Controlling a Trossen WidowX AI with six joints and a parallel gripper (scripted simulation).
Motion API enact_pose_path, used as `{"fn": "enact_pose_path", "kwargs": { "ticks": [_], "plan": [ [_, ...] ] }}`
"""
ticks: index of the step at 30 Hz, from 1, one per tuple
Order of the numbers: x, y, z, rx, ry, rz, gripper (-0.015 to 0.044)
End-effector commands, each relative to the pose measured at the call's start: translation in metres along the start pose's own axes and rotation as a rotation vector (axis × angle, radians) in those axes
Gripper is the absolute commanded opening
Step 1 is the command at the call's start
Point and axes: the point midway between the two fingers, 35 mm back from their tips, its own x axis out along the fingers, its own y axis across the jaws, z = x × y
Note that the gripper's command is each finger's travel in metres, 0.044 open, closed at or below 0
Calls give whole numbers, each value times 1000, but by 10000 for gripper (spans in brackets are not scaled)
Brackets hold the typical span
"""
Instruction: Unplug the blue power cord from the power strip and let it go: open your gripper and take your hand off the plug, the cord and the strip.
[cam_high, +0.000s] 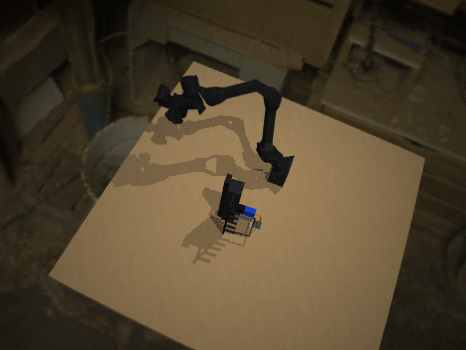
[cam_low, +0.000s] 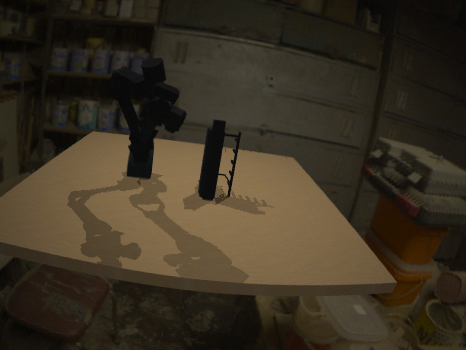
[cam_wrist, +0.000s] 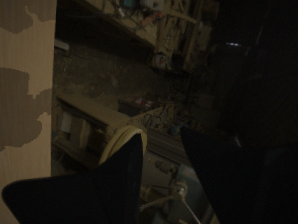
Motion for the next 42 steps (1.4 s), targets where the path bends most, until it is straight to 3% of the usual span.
{"fn": "enact_pose_path", "kwargs": {
  "ticks": [1,11,20,30,42],
  "plan": [
    [2,-1,37,33,-124,-7,160],
    [-14,-7,129,105,-434,-14,160],
    [-60,-15,215,160,-743,-5,160],
    [-144,-22,294,195,-1085,24,160],
    [-274,-16,352,173,-1472,102,160]
  ]
}}
